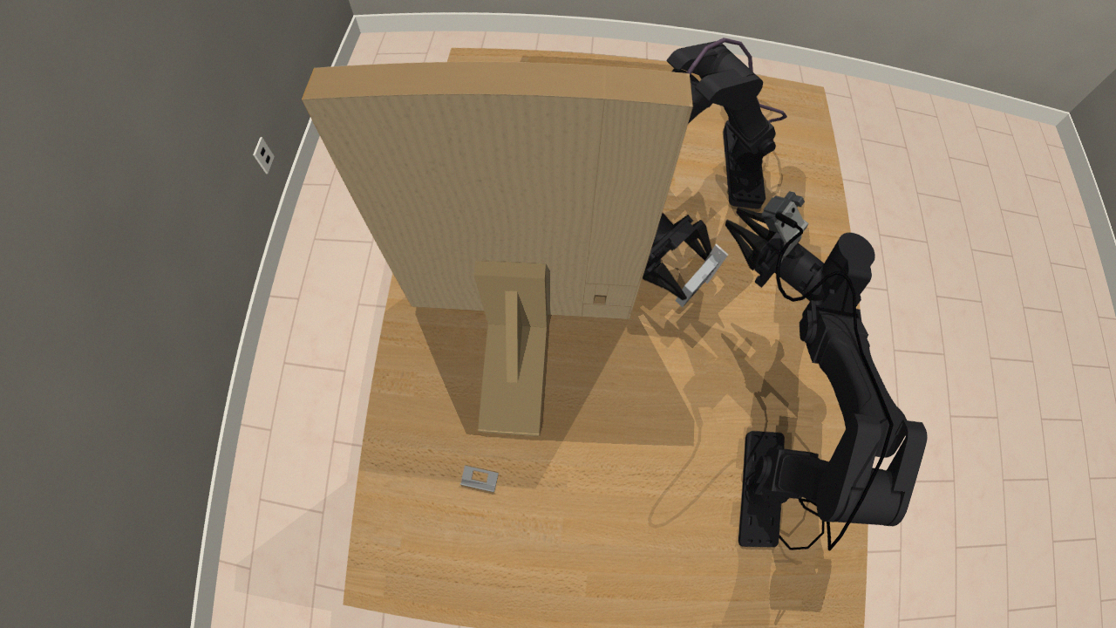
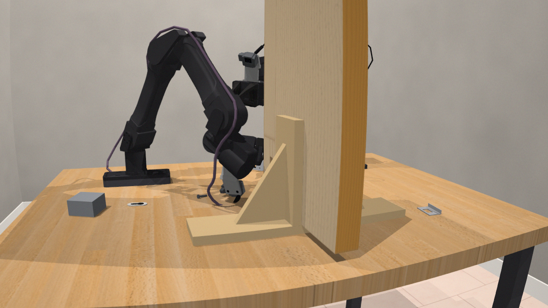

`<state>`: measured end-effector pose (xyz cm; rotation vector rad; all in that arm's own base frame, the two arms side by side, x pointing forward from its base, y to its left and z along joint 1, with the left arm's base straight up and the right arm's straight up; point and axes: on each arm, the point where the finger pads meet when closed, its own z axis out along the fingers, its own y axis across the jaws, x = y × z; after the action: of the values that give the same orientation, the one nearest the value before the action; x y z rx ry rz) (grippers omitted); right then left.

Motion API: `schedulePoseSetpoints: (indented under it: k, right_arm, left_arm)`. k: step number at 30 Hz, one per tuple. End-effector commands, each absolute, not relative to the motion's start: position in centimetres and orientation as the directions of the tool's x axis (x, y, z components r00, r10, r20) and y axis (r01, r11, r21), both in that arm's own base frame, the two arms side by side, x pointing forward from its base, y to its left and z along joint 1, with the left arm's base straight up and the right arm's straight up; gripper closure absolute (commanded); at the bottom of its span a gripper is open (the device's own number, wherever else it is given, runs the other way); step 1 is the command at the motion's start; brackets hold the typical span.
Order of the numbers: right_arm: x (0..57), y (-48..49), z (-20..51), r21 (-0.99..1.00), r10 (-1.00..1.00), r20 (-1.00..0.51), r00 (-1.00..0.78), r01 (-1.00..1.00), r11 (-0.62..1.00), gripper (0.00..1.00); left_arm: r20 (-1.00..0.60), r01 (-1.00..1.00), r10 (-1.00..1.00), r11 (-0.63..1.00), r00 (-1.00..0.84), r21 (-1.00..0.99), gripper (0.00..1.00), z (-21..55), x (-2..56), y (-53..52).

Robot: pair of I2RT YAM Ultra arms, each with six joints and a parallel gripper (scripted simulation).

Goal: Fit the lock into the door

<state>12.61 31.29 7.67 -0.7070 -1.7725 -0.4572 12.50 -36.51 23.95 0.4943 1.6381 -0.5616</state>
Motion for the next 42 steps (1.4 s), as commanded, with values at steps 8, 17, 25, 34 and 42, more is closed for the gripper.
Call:
schedulePoseSetpoints:
  k: [8, 17, 25, 34, 42]
  right_arm:
    - [13.2, 32.2, 10.2, 0.006, 0.175, 0.966, -0.191, 0.693, 0.721, 0.24]
    - [13.2, 32.2, 10.2, 0.006, 0.175, 0.966, -0.191, 0.693, 0.721, 0.24]
    - [13.2, 32.2, 10.2, 0.006, 0.175, 0.966, -0.191, 0.693, 0.721, 0.24]
    - [13.2, 32.2, 10.2, 0.006, 0.175, 0.966, -0.191, 0.693, 0.721, 0.24]
    - [13.2, 32.2, 10.2, 0.006, 0.175, 0.966, -0.191, 0.693, 0.721, 0.24]
  left_arm:
    - [-0.992, 0.598, 0.005, 0.798, -0.127, -0.072, 0.71, 21.9, 12.8, -36.4]
    - [-0.992, 0.598, 0.005, 0.798, -0.127, -0.072, 0.71, 20.7, 12.8, -36.5]
    - [-0.992, 0.598, 0.005, 0.798, -0.127, -0.072, 0.71, 19.4, 12.8, -36.4]
    - [-0.992, 0.598, 0.006, 0.798, -0.127, -0.072, 0.71, 18.2, 12.8, -36.3]
    - [-0.992, 0.598, 0.006, 0.798, -0.127, -0.072, 0.71, 16.9, 12.8, -36.0]
